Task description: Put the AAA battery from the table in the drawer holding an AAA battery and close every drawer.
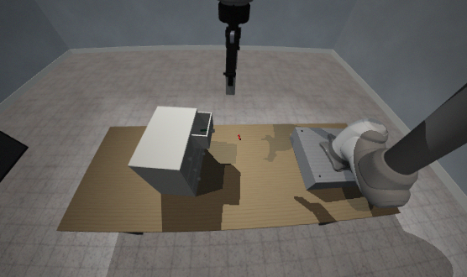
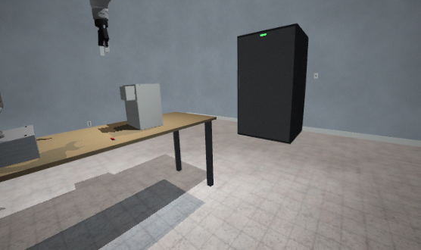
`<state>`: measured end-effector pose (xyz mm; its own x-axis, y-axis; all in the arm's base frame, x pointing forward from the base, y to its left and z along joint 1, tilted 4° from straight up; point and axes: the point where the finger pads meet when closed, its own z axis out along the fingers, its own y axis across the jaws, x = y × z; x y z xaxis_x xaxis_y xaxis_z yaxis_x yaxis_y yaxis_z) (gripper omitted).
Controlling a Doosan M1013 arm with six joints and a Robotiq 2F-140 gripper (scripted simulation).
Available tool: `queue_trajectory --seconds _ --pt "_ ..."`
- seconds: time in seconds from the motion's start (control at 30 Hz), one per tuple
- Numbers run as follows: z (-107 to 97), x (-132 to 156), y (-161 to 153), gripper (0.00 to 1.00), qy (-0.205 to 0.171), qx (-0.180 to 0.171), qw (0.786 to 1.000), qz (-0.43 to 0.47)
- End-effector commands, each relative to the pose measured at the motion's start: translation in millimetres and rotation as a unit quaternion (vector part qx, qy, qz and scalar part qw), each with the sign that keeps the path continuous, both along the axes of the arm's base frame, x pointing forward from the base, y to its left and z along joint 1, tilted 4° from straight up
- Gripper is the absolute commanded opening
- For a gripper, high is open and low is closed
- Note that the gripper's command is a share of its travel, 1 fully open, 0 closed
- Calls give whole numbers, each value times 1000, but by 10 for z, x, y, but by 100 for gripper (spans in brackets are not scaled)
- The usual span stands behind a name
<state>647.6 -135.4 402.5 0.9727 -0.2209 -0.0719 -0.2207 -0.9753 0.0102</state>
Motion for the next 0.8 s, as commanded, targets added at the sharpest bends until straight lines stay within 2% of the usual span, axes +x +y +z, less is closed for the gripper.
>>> queue_trajectory --seconds 0.0,0.1,0.17,0.23,0.3,0.33,0.37,0.43,0.47,0.5,0.57,0.6,0.63,0.7,0.73,0.77 --pt "1 -1 0 100 0 0 1000 0" --pt "-6 0 -3 100 0 0 1000 -1" --pt "-148 18 -66 100 0 -2 1000 -20" --pt "-148 18 -66 100 0 -2 1000 -20" --pt "-573 50 -249 100 0 -6 997 -77" --pt "-573 50 -249 100 0 -6 997 -77" --pt "-869 52 -373 100 1 -10 993 -120" --pt "-896 53 -384 100 1 -10 993 -120" --pt "-1189 31 -501 100 1 -14 985 -171" --pt "-1281 31 -539 100 1 -14 985 -171" --pt "-1281 31 -539 100 1 -14 985 -171" --pt "-1644 -20 -678 100 1 -18 973 -228" --pt "-1708 -23 -704 100 1 -18 973 -228" --pt "-1708 -23 -704 100 1 -18 973 -228" --pt "-2075 -106 -835 100 2 -23 957 -288" --pt "-2075 -106 -835 100 2 -23 957 -288"
